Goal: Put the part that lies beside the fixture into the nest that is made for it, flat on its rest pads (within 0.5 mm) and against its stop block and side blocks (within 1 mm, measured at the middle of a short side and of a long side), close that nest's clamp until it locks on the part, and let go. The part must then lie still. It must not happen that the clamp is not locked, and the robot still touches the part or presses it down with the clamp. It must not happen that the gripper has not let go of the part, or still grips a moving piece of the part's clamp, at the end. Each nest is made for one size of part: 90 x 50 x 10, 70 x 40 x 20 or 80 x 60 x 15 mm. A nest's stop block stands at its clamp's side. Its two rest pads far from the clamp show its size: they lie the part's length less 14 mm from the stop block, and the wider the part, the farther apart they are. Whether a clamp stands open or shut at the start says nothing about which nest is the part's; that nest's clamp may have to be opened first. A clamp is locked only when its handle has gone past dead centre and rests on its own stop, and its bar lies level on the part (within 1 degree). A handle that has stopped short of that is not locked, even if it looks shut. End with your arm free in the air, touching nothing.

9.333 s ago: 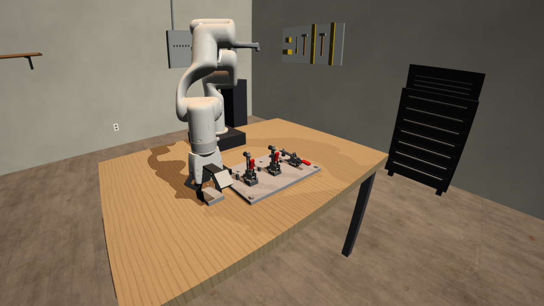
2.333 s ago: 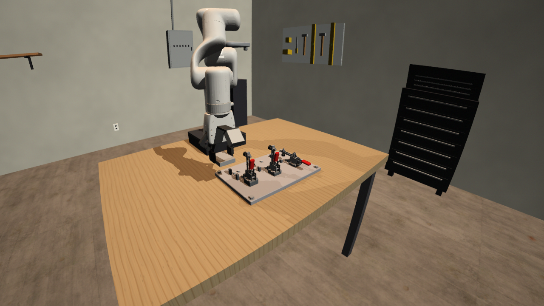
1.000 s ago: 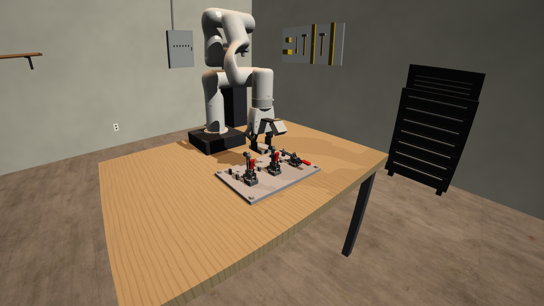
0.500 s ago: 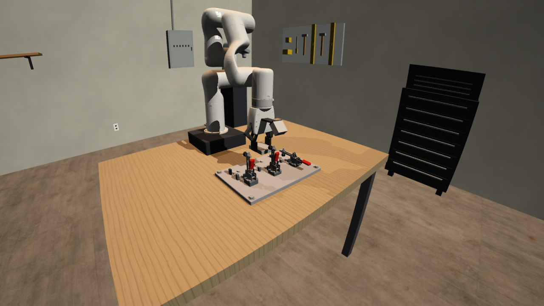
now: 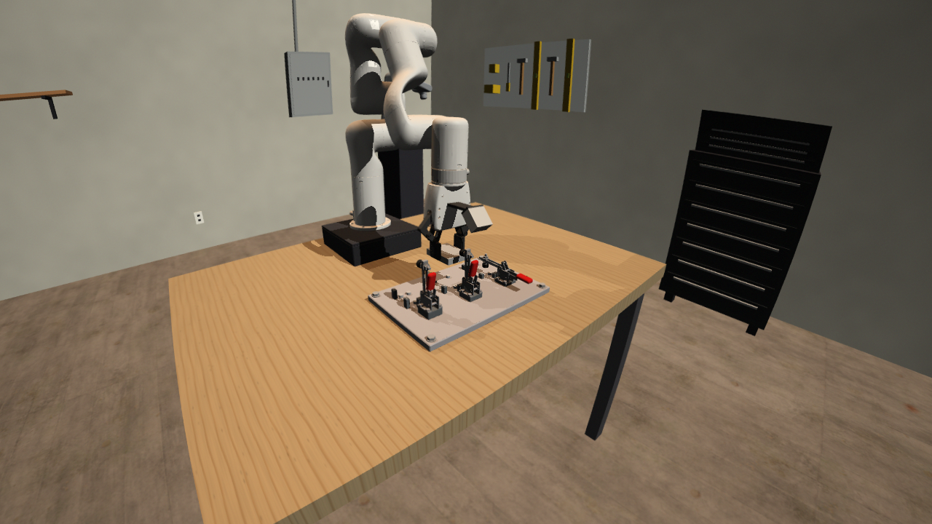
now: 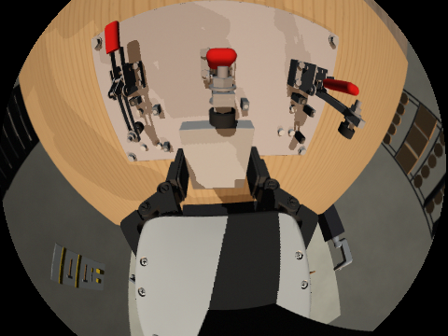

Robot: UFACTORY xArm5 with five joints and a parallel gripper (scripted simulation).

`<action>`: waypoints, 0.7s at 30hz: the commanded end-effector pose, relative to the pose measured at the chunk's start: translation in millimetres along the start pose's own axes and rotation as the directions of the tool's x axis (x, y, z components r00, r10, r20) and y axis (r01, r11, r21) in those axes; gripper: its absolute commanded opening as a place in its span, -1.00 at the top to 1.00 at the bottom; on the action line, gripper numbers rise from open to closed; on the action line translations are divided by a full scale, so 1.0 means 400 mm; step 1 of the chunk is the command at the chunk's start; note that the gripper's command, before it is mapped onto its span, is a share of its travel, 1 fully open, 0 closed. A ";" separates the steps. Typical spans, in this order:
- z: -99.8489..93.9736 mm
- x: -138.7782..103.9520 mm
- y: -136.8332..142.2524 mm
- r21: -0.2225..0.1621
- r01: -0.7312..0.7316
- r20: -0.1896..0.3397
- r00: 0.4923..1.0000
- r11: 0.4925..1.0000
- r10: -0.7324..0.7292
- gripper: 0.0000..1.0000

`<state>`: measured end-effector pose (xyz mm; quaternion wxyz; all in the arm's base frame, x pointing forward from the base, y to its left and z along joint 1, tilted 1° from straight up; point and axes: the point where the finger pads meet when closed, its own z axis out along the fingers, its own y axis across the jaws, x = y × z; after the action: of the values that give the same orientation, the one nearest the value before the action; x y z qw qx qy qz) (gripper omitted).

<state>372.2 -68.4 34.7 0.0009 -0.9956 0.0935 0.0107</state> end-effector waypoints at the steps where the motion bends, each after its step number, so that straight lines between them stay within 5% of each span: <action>1: -0.001 0.003 0.000 0.000 0.000 -0.003 1.000 1.000 0.000 1.00; 21: 0.041 0.005 -0.002 0.000 0.000 -0.003 1.000 1.000 0.000 1.00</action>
<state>372.3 -67.8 18.4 0.0010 -0.9956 0.0935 0.0111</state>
